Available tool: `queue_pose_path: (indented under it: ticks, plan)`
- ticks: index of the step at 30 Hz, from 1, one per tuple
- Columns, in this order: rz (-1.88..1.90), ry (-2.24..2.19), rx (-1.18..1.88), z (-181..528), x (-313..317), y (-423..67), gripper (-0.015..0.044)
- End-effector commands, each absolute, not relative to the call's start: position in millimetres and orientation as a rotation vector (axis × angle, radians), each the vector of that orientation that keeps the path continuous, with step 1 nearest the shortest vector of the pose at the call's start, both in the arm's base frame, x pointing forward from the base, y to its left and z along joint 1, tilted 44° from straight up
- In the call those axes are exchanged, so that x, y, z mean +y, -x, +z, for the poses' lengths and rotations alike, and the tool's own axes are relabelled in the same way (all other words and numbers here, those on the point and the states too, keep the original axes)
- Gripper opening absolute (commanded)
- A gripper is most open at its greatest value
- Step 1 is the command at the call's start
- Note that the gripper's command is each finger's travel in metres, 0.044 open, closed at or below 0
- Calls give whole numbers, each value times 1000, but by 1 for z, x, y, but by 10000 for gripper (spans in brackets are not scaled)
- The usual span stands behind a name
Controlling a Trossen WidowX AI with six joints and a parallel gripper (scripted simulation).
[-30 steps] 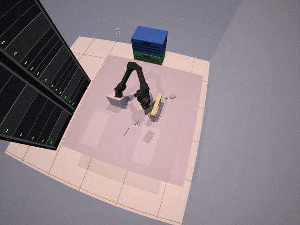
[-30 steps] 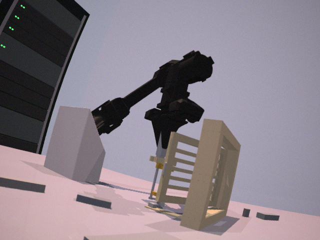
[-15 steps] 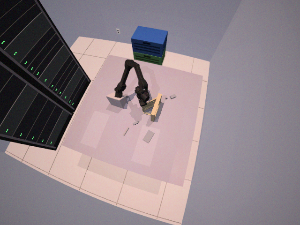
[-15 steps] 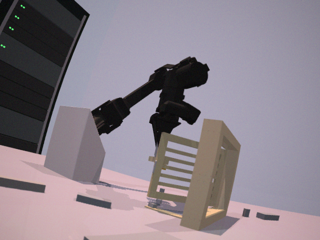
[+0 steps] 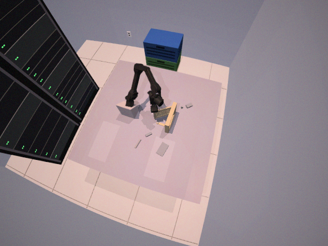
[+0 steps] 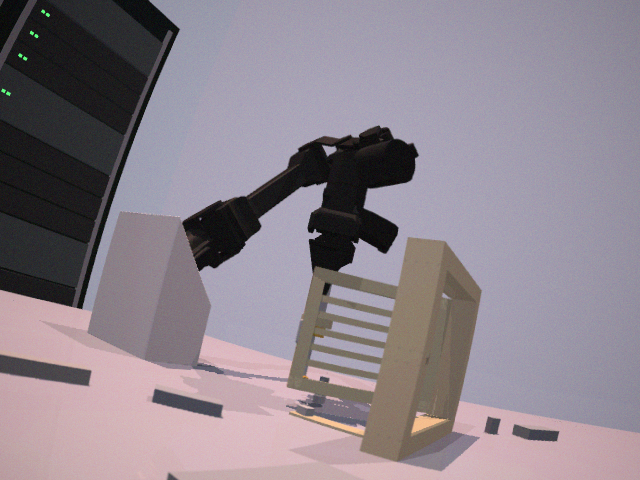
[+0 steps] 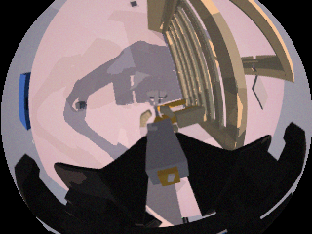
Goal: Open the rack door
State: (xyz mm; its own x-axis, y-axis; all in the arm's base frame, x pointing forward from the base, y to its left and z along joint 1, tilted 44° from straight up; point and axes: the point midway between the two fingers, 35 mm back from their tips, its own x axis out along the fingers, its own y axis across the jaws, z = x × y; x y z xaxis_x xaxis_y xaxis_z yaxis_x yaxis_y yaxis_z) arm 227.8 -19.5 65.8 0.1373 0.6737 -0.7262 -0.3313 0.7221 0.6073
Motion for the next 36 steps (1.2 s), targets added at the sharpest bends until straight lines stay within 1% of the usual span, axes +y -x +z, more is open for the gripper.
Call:
queue_pose_path:
  ticks: [1,36]
  plan:
    - [700,-400,1257,73,-12,-226,11]
    - [424,-758,1408,122,40,-233,11]
